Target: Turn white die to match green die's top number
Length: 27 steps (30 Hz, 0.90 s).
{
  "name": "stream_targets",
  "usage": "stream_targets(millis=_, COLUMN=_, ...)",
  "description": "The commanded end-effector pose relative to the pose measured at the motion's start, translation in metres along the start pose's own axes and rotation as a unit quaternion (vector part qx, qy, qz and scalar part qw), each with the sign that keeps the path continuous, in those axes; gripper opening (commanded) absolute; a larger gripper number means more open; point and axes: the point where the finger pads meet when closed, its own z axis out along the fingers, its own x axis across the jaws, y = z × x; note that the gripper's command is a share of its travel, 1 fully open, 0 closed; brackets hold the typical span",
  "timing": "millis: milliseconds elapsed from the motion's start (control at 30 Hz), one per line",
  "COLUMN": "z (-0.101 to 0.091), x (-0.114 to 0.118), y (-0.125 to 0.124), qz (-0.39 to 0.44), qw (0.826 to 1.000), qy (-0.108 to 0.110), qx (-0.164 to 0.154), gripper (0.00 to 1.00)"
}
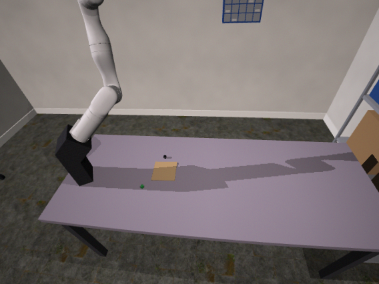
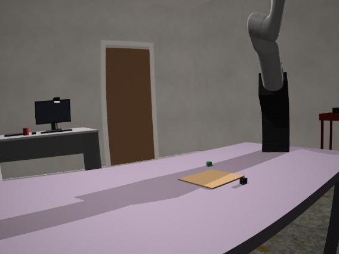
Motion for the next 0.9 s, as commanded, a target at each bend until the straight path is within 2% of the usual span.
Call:
stream_targets(millis=0, z=0.013, x=0.003, y=0.06, qz=0.012, qw=0.999, qy=-0.003, qx=-0.03, gripper=0.34)
stream_targets(millis=33, z=0.013, x=0.003, y=0.06, qz=0.012, qw=0.999, qy=-0.003, qx=-0.03, gripper=0.34)
stream_targets(millis=67, z=0.018, x=0.003, y=0.098, qz=0.025, qw=0.998, qy=-0.007, qx=-0.063, gripper=0.34)
stream_targets(millis=100, z=0.02, x=0.003, y=0.112, qz=0.025, qw=0.998, qy=-0.007, qx=-0.063, gripper=0.34)
stream_targets(millis=133, z=0.02, x=0.003, y=0.114, qz=0.025, qw=0.998, qy=-0.007, qx=-0.063, gripper=0.34)
stream_targets(millis=167, z=0.022, x=0.002, y=0.143, qz=0.039, qw=0.995, qy=-0.011, qx=-0.096, gripper=0.34)
stream_targets(millis=233, z=0.025, x=0.002, y=0.168, qz=0.039, qw=0.995, qy=-0.011, qx=-0.096, gripper=0.34)
stream_targets(millis=267, z=0.025, x=0.002, y=0.168, qz=0.039, qw=0.995, qy=-0.011, qx=-0.096, gripper=0.34)
stream_targets(millis=300, z=0.025, x=0.0, y=0.206, qz=0.052, qw=0.99, qy=-0.015, qx=-0.129, gripper=0.34)
stream_targets(millis=333, z=0.026, x=-0.001, y=0.22, qz=0.052, qw=0.99, qy=-0.015, qx=-0.129, gripper=0.34)
stream_targets(millis=433, z=0.026, x=-0.001, y=0.222, qz=0.052, qw=0.99, qy=-0.015, qx=-0.129, gripper=0.34)
stream_targets(millis=467, z=0.024, x=-0.004, y=0.27, qz=0.065, qw=0.984, qy=-0.018, qx=-0.162, gripper=0.34)
stream_targets(millis=533, z=0.024, x=-0.005, y=0.276, qz=0.065, qw=0.984, qy=-0.018, qx=-0.162, gripper=0.34)
stream_targets(millis=567, z=0.02, x=-0.008, y=0.305, qz=0.079, qw=0.977, qy=-0.022, qx=-0.195, gripper=0.34)
stream_targets(millis=633, z=0.018, x=-0.01, y=0.33, qz=0.079, qw=0.977, qy=-0.022, qx=-0.195, gripper=0.34)
stream_targets(millis=667, z=0.018, x=-0.01, y=0.33, qz=0.079, qw=0.977, qy=-0.022, qx=-0.195, gripper=0.34)
stream_targets(millis=700, z=0.013, x=-0.014, y=0.362, qz=0.092, qw=0.969, qy=-0.026, qx=-0.228, gripper=0.34)
stream_targets(millis=733, z=0.011, x=-0.016, y=0.378, qz=0.092, qw=0.969, qy=-0.026, qx=-0.228, gripper=0.34)
stream_targets(millis=800, z=0.01, x=-0.016, y=0.383, qz=0.092, qw=0.969, qy=-0.026, qx=-0.228, gripper=0.34)
stream_targets(millis=833, z=0.002, x=-0.022, y=0.42, qz=0.105, qw=0.959, qy=-0.029, qx=-0.26, gripper=0.34)
stream_targets(millis=867, z=-0.001, x=-0.023, y=0.434, qz=0.105, qw=0.959, qy=-0.029, qx=-0.26, gripper=0.34)
